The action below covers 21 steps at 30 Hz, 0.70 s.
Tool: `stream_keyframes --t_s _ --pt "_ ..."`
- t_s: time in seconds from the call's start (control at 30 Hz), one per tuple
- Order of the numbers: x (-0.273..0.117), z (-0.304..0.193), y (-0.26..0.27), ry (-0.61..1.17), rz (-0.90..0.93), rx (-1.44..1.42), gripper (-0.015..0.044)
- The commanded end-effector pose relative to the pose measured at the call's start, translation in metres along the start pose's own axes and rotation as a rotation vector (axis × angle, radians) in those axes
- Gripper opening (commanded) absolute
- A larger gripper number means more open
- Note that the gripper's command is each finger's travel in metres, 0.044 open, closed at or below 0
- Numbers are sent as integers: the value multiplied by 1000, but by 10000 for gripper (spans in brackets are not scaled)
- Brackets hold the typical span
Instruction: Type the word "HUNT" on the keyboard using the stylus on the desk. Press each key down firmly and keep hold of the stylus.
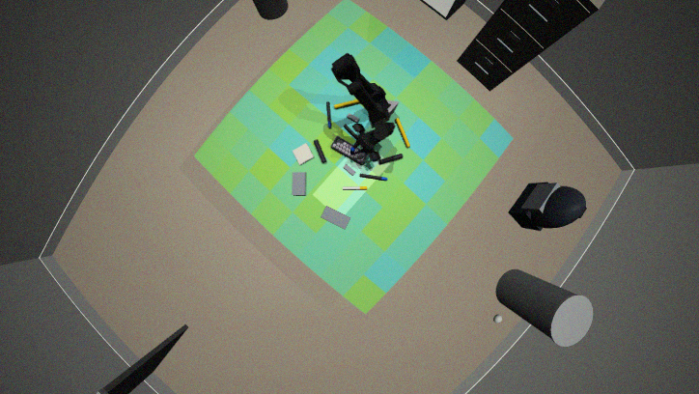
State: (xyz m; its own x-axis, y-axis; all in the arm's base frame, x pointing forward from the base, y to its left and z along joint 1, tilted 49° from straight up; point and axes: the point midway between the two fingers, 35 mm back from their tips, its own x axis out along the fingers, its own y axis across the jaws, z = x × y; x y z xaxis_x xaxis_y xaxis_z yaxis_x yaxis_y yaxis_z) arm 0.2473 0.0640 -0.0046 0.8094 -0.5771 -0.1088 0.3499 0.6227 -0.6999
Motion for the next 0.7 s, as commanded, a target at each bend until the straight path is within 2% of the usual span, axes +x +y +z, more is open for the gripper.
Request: stream_keyframes --t_s 0.0,0.07,0.67 --pt "1 -2 0 1 5 -6 26" --pt "1 -3 0 1 5 -6 79" --pt "5 -10 1 2 5 -7 81"
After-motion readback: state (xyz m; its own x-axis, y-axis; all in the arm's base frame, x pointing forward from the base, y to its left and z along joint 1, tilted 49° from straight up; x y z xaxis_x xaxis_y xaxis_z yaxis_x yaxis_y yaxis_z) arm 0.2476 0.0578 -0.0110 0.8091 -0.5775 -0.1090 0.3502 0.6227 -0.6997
